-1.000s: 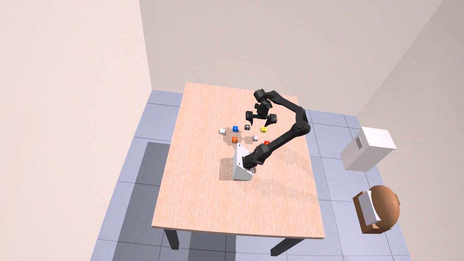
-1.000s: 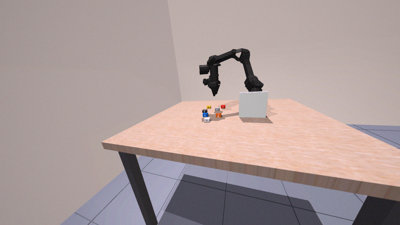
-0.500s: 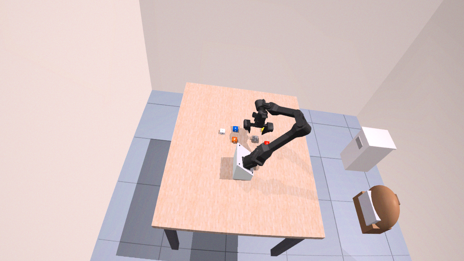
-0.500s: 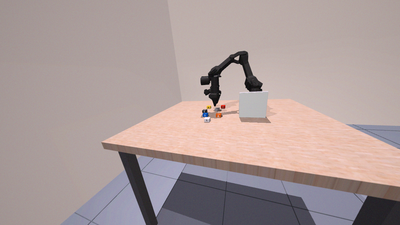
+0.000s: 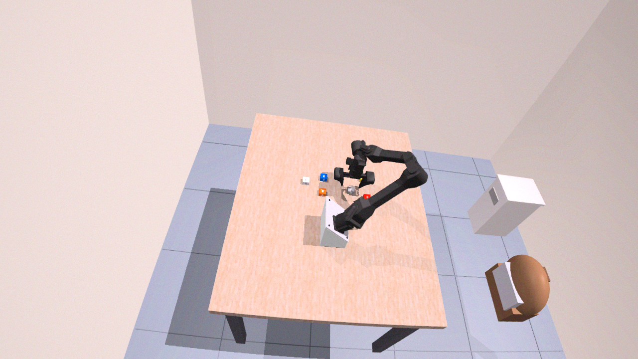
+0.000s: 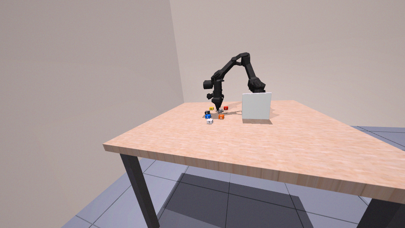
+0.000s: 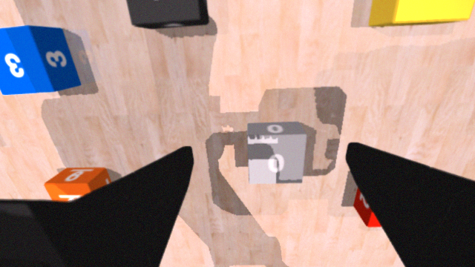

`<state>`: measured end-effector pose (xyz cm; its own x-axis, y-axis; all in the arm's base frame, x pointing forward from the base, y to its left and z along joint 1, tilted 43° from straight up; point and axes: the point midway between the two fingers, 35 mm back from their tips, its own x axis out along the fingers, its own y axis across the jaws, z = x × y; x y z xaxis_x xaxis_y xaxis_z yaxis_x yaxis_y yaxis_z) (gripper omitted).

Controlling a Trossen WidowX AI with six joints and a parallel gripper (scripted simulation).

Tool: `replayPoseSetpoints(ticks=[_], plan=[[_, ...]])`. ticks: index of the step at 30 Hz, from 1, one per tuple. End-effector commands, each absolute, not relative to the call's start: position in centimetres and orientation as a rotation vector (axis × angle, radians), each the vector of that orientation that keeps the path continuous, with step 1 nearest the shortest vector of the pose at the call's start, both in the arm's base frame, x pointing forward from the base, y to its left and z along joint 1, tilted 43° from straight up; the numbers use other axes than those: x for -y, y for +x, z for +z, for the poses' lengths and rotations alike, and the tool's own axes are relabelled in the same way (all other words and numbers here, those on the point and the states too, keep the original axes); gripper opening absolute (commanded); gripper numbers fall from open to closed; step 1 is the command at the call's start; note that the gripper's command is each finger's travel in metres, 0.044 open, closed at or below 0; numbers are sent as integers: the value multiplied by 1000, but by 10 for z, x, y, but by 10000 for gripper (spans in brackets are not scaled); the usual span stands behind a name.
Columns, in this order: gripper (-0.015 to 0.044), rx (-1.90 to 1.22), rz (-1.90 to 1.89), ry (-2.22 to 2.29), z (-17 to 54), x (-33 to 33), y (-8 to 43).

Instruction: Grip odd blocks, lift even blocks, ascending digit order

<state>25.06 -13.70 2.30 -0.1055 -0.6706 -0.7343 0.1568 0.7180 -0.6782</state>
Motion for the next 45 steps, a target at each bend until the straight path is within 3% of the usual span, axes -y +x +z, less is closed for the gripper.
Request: replayPoseSetpoints(ticks=[1,8,19,45], plan=[[400,-1537,-737,-446,17,142,248],[400,-1534,-739,-445,11,147,247],[120,-1534,-739,-445,11,147,247],[120,-1534,-739,-444,20,139,249]])
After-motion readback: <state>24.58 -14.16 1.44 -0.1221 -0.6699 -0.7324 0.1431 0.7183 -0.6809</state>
